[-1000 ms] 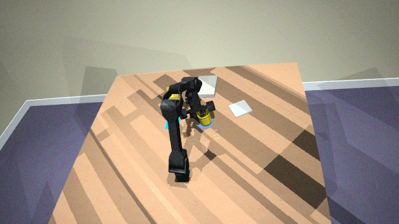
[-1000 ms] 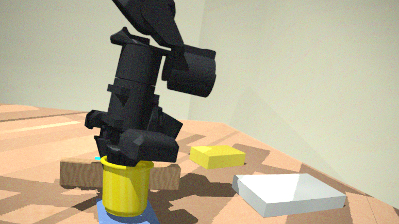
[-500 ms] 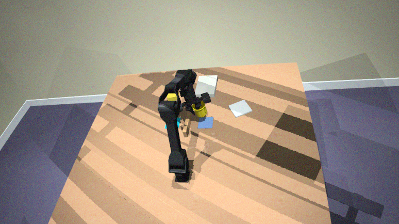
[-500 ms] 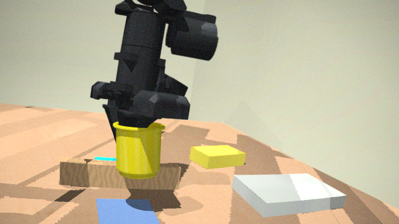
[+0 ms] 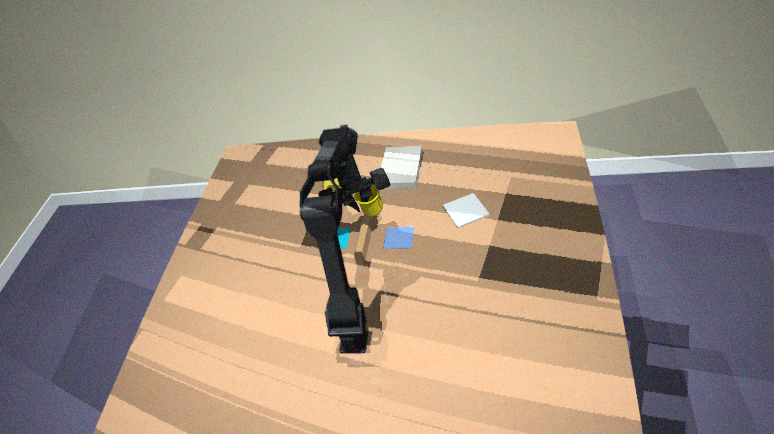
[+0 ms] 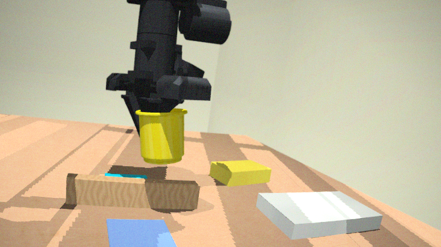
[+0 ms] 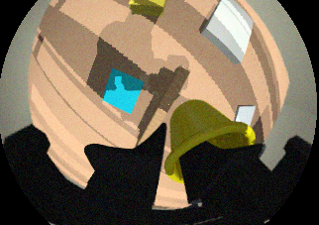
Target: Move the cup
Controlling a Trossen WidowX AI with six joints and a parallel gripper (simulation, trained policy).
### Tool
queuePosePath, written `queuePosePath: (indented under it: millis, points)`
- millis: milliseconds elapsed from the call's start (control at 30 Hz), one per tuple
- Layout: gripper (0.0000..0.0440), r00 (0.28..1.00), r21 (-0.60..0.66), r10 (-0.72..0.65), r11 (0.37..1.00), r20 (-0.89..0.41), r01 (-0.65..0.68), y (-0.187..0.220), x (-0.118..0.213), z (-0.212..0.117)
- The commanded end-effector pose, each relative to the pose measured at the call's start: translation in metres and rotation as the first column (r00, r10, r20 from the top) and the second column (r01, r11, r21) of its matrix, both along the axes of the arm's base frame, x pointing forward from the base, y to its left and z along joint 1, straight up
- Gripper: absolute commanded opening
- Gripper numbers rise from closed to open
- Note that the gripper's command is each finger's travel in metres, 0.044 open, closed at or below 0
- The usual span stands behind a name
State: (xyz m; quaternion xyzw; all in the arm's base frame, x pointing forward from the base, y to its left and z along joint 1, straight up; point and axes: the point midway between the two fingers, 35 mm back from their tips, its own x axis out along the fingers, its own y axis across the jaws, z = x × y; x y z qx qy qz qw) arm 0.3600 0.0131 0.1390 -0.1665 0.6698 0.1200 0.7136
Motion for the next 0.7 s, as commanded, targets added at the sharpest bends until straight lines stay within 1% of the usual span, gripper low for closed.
queuePosePath:
  millis: [0, 367, 667]
  points:
    - [0.0000, 1.000, 0.008, 0.009, 1.000, 0.027, -0.009, 0.012, 0.003, 0.006]
    - [0.0000, 0.996, 0.022, 0.053, 0.998, 0.076, -0.055, 0.058, 0.007, 0.008]
    - [0.0000, 0.992, 0.034, 0.082, 0.996, 0.101, -0.085, 0.096, 0.004, 0.001]
